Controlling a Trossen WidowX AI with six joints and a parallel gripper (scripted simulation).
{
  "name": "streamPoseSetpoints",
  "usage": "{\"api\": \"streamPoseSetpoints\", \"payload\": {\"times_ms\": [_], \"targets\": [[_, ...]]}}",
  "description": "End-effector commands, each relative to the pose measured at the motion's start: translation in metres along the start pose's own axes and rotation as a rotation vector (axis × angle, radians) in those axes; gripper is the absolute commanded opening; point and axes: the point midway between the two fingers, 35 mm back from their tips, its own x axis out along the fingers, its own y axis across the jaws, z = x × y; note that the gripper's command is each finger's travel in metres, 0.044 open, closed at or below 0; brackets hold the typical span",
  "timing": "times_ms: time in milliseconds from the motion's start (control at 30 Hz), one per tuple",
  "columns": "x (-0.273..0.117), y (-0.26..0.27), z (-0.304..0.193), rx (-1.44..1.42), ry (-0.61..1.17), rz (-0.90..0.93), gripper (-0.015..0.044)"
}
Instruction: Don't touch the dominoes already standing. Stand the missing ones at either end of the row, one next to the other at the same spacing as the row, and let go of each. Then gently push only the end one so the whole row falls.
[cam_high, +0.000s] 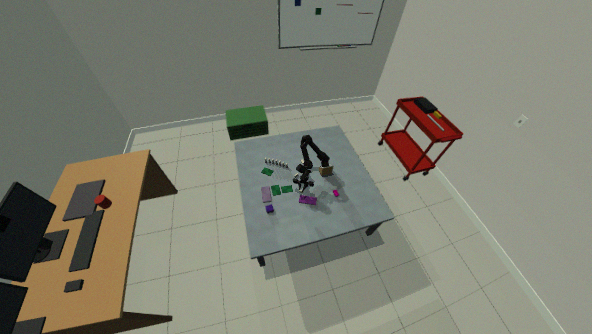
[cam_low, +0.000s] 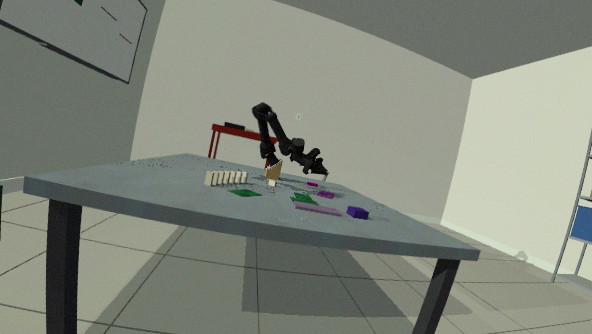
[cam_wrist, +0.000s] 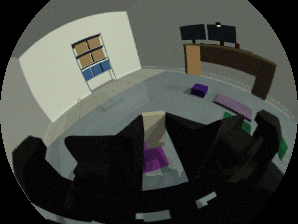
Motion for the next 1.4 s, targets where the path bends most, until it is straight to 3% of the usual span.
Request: {"api": "streamPoseSetpoints", "payload": {"times_ms": [0, 567, 1367], "targets": [[-0.01, 0.0, 0.001, -0.026, -0.048, -0.01, 0.0107], [-0.066, -0.001, 0.014, -0.164, -0.281, -0.106, 0.0107], [-0.058, -0.008, -0.004, -0.177, -0.275, -0.1, 0.0107]]}}
